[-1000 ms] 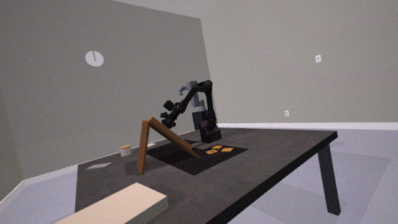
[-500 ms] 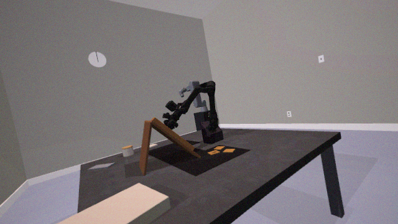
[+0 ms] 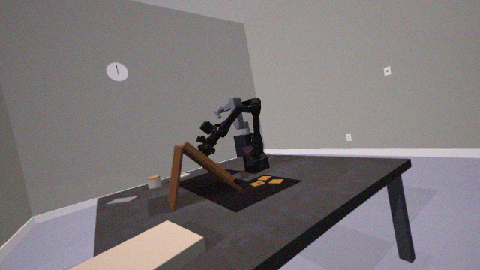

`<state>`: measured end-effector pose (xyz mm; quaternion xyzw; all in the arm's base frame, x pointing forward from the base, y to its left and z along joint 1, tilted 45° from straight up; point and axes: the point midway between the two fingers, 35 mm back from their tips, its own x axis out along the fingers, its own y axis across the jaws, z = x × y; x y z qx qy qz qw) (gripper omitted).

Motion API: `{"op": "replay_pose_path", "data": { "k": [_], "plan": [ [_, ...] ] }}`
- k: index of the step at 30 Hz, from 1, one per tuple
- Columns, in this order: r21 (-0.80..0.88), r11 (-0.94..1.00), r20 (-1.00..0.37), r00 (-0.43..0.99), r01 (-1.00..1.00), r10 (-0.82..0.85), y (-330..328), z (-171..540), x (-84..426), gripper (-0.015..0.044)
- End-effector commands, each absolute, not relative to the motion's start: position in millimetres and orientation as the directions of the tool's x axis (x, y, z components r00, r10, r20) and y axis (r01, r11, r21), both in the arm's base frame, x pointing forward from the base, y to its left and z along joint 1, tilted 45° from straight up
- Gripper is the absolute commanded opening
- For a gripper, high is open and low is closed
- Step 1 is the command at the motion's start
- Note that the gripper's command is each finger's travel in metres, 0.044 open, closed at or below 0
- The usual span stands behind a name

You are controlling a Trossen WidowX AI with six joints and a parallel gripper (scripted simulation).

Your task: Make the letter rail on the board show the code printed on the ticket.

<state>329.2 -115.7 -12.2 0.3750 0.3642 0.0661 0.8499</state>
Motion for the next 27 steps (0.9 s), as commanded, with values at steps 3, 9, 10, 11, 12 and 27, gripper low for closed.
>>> {"op": "replay_pose_path", "data": {
  "k": [3, 9, 10, 11, 12, 27],
  "plan": [
    [0.682, 0.713, -0.568, 0.731, 0.16, 0.379, -114.8, -7.4, 330.5, 0.0],
    [0.682, 0.713, -0.567, 0.731, 0.16, 0.379, -112.6, -5.3, 331.0, 0.0],
    [0.682, 0.713, -0.567, 0.731, 0.16, 0.379, -112.3, -5.0, 331.1, 0.0],
    [0.683, 0.713, -0.567, 0.731, 0.16, 0.379, -111.9, -4.6, 331.1, 0.0],
    [0.683, 0.713, -0.567, 0.731, 0.16, 0.379, -111.6, -4.3, 331.2, 0.0],
    [0.683, 0.713, -0.567, 0.731, 0.16, 0.379, -106.2, 0.9, 332.5, 0.0]
  ]
}}
